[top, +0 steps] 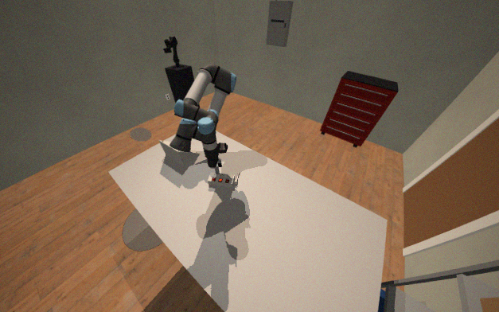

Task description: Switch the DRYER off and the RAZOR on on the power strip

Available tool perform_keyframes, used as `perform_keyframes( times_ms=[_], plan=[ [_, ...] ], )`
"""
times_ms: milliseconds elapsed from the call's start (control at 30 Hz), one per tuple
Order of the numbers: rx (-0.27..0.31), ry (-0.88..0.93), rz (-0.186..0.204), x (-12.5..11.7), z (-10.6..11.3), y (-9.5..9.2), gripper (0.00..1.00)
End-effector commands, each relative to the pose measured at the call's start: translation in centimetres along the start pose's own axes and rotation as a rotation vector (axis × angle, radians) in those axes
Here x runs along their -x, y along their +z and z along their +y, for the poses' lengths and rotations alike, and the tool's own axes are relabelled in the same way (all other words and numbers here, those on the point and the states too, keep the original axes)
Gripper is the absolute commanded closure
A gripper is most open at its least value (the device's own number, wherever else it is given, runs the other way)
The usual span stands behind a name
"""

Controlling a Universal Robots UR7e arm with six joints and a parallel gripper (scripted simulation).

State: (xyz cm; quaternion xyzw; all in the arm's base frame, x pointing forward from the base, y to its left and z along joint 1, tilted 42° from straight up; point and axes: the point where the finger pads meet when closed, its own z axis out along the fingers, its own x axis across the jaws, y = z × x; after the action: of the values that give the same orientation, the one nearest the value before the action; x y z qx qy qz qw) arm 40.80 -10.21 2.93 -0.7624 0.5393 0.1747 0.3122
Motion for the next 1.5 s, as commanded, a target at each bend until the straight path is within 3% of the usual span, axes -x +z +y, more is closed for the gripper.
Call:
perform_keyframes(
  times_ms=[0, 233, 1467],
  plan=[
    [0.001, -0.001, -0.002, 0.0, 0.1, -2.4, 0.0],
    [0.001, -0.001, -0.002, 0.0, 0.1, -4.2, 0.0],
    [0.001, -0.001, -0.002, 0.0, 0.1, -4.2, 0.0]
  ],
)
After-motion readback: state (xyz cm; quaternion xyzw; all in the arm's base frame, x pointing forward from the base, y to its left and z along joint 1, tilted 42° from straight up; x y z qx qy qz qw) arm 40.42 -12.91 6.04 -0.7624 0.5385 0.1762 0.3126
